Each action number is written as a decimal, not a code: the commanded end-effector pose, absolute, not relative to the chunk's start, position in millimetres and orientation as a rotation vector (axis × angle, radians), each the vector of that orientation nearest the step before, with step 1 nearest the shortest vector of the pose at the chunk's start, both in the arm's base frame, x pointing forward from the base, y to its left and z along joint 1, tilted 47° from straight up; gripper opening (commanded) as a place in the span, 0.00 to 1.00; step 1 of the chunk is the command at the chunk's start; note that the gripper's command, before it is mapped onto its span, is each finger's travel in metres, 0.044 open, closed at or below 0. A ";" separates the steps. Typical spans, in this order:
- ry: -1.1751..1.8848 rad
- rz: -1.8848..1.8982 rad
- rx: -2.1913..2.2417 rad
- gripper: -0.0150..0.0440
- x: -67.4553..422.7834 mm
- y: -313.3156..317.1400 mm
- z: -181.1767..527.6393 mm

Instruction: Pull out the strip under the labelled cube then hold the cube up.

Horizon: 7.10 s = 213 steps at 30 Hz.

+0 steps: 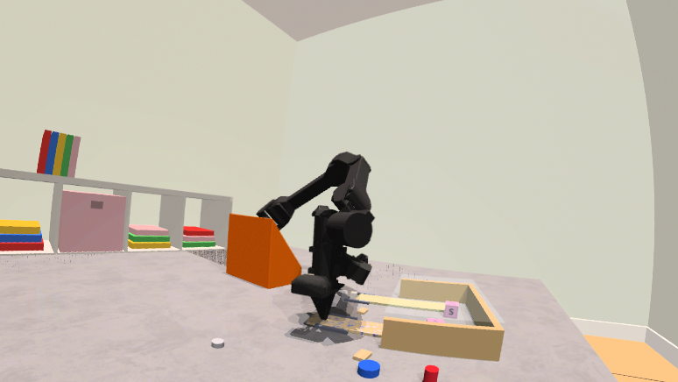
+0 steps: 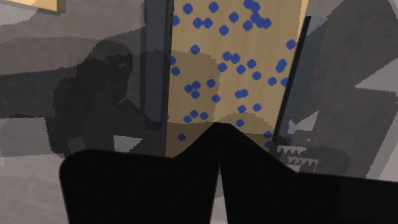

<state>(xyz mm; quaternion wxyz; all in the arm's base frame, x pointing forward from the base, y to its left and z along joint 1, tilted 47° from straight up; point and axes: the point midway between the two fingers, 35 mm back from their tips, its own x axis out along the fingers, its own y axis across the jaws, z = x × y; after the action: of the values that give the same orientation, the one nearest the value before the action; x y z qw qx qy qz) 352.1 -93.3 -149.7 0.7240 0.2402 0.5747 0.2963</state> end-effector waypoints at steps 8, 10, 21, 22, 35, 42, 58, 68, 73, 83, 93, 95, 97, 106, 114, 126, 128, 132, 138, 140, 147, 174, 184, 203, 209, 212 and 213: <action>1.286 0.659 0.531 0.25 331.2 -89.4 -156.5; 1.287 0.659 0.531 0.25 328.2 -89.4 -157.2; 1.287 0.659 0.531 0.25 312.2 -89.3 -160.7; 1.287 0.659 0.531 0.25 310.7 -89.3 -161.1; 1.288 0.658 0.531 0.25 291.2 -89.3 -165.2; 1.289 0.658 0.531 0.25 280.0 -89.3 -167.6; 1.290 0.657 0.531 0.25 254.6 -89.4 -173.0; 1.290 0.657 0.531 0.25 239.0 -89.5 -176.2; 1.291 0.657 0.531 0.25 231.1 -89.5 -177.8; 1.291 0.656 0.531 0.25 215.4 -89.6 -181.1; 1.288 0.652 0.528 0.25 214.2 -119.0 -158.8; 1.292 0.655 0.530 0.25 212.6 -125.4 -152.1; 1.292 0.655 0.530 0.25 212.6 -125.4 -152.1; 1.276 0.679 0.499 0.61 246.7 -125.7 -144.8; 1.275 0.679 0.499 0.97 275.8 -126.4 -137.8; 1.273 0.680 0.499 1.00 317.7 -128.9 -127.6; 1.273 0.680 0.499 1.00 324.7 -129.5 -125.9; 1.272 0.680 0.498 1.00 338.6 -130.8 -122.5; 1.271 0.681 0.498 1.00 359.5 -133.1 -117.0; 1.271 0.681 0.498 1.00 366.4 -134.0 -115.1; 1.270 0.681 0.498 1.00 390.7 -137.6 -107.8; 1.269 0.681 0.497 0.68 422.5 -124.4 -116.1; 1.268 0.682 0.498 0.68 424.8 -112.5 -127.1; 1.268 0.685 0.486 0.43 427.3 -105.2 -133.4; 1.268 0.684 0.487 0.25 420.3 -107.3 -128.4; 1.269 0.683 0.489 0.25 411.5 -109.5 -122.4; 1.269 0.683 0.490 0.25 408.5 -110.2 -120.5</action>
<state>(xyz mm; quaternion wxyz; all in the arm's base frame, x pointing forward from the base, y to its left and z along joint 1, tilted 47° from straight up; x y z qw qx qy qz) 416.4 -105.2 -125.3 0.7226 0.2227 0.5751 0.3123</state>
